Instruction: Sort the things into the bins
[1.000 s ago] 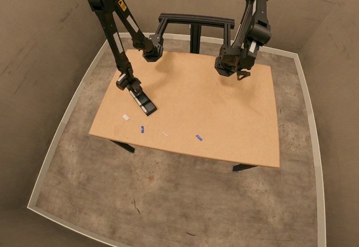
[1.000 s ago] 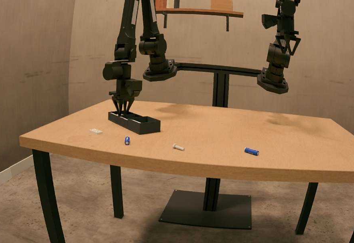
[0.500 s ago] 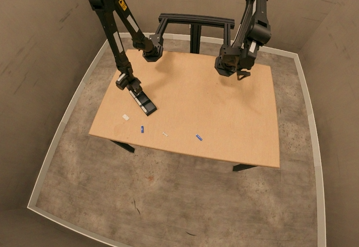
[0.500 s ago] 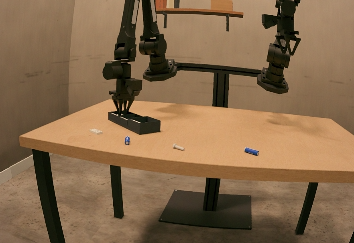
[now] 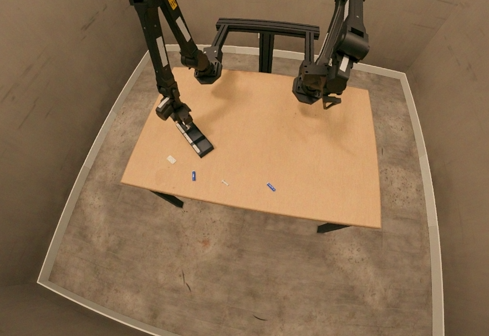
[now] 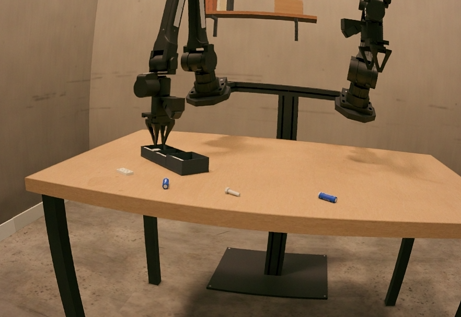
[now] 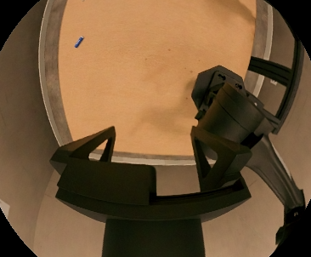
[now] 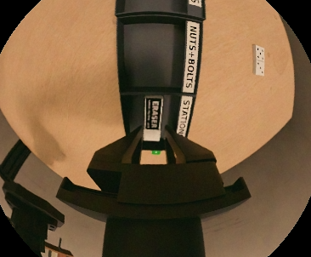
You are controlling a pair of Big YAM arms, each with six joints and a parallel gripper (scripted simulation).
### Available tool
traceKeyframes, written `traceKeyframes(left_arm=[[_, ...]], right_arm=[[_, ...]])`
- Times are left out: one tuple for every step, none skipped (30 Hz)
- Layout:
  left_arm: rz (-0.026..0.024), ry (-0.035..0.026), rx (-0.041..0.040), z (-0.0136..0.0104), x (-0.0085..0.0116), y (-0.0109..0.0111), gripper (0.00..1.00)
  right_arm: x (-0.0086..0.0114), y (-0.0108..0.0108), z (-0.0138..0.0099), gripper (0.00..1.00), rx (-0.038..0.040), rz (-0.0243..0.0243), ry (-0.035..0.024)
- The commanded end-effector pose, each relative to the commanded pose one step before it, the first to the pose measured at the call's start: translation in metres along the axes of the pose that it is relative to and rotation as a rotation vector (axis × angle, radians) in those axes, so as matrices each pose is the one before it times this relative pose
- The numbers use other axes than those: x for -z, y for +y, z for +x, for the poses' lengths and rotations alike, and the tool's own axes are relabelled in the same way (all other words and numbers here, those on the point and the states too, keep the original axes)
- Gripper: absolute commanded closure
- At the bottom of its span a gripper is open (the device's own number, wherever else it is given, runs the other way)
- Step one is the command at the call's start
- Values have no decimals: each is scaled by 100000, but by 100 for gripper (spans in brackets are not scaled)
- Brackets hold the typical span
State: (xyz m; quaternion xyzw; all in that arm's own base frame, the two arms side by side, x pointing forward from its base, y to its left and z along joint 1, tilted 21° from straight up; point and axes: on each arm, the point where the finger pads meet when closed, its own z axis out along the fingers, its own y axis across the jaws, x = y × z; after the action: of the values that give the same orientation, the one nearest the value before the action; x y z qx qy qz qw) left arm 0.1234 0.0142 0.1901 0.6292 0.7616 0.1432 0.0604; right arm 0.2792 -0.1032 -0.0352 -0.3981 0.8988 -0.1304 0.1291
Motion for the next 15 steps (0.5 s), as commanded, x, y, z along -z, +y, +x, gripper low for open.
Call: traceKeyframes(left_arm=[[-6732,-2178,860,148,2981,1473,0],[0,0,0,0,0,0,0],[0,0,0,0,0,0,0],[0,0,0,0,0,0,0],[0,0,0,0,0,0,0],[0,0,0,0,0,0,0],[0,0,0,0,0,0,0],[0,0,0,0,0,0,0],[0,0,0,0,0,0,0],[0,0,0,0,0,0,0],[0,0,0,0,0,0,0],[0,0,0,0,0,0,0],[0,0,0,0,0,0,0],[0,0,0,0,0,0,0],[0,0,0,0,0,0,0]], right_arm=[[919,-205,343,71,-423,787,-175],[133,-2,-1,71,-15,3,1],[134,-8,-3,71,-15,14,-4],[80,44,19,71,19,-63,23],[517,-77,-30,71,-47,128,-45],[534,-171,-68,71,-59,283,-106],[552,-233,-91,71,-34,393,-153],[54,-31,-11,71,19,54,-24],[41,-33,-12,71,19,56,-25],[0,0,0,71,0,0,0],[0,0,0,71,0,0,0],[-14,66,27,71,10,-86,33],[-150,276,110,71,24,-766,303],[-368,525,208,71,30,-1812,719],[-99,224,84,71,-94,-499,207]])
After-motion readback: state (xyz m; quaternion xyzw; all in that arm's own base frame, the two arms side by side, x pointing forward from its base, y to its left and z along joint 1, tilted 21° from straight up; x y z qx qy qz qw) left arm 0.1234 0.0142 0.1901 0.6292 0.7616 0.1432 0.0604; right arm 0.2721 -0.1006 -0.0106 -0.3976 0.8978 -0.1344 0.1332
